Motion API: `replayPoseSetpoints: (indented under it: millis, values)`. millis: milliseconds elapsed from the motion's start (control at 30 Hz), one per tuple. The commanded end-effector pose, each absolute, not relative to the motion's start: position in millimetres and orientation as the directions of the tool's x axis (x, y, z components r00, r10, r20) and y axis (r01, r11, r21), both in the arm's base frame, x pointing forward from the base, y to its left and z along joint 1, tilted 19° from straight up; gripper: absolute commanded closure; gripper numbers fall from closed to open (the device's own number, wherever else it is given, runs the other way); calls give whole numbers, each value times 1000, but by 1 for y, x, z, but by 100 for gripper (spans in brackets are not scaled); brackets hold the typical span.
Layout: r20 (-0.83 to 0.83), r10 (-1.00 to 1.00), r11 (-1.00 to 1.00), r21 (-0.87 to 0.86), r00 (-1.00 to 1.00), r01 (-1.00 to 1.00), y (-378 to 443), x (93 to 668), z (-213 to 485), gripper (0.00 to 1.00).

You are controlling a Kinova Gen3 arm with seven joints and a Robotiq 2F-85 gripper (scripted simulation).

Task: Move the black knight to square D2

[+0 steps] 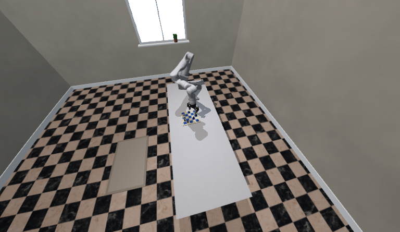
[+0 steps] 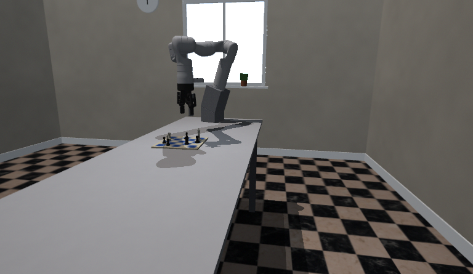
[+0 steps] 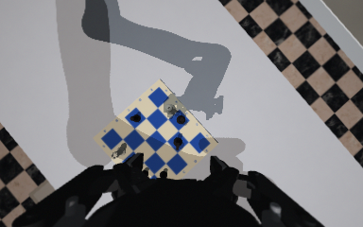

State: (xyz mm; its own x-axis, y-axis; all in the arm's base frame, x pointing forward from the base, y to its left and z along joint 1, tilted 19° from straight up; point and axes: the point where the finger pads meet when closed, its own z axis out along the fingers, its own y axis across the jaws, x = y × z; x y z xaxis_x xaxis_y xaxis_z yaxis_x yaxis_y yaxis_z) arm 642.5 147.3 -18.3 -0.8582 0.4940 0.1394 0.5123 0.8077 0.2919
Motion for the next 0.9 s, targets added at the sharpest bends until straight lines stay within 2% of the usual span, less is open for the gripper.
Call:
replayPoseSetpoints:
  millis: [0,333,867]
  values:
    - [128,498,806,296,-858,512,143,646,-9,0]
    - [128,498,806,296,-858,512,132,645,23,0]
    - [128,498,806,296,-858,512,131,645,25,0]
